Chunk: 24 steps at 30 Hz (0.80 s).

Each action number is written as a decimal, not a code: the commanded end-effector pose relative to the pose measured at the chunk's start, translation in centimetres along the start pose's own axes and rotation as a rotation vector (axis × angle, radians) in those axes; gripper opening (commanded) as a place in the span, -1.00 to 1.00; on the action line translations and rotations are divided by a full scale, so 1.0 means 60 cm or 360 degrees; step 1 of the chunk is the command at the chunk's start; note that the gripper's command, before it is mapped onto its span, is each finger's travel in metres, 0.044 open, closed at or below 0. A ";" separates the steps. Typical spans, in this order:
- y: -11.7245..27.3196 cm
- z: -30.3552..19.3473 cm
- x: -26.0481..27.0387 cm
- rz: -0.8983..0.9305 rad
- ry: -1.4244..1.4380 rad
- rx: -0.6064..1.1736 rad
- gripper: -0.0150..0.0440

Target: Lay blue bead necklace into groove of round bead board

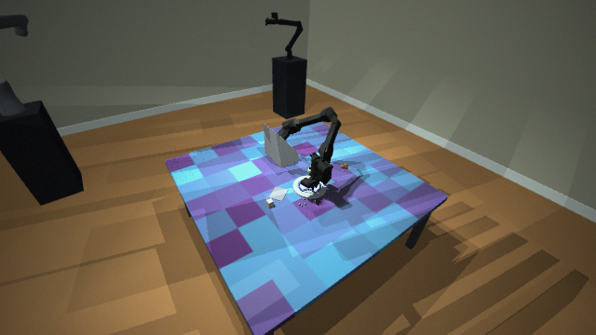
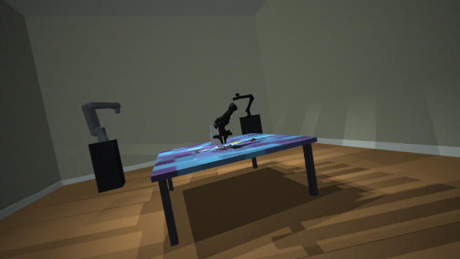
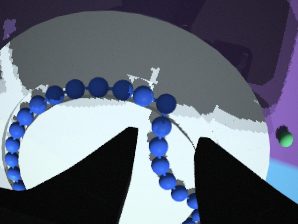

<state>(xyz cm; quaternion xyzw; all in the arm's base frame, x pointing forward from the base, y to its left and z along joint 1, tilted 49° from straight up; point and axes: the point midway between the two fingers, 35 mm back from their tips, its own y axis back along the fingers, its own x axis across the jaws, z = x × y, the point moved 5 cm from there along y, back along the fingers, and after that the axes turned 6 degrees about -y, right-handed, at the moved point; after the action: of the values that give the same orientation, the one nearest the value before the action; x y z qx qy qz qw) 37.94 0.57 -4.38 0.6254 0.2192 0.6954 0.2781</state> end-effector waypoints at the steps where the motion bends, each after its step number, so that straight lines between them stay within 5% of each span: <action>1: -0.016 -0.003 0.000 0.0005 -0.0014 0.0013 -0.08; 16: -0.041 -0.006 0.001 0.0008 -0.0021 0.0020 -0.08; 21: -0.036 -0.005 0.001 0.0001 -0.0010 0.0016 -0.49; 24: -0.036 -0.005 0.001 0.0001 -0.0010 0.0016 -0.49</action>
<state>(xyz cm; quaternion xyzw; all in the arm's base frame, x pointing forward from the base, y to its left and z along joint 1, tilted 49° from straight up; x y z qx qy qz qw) 37.90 2.25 -5.84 0.6295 0.2215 0.6920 0.2754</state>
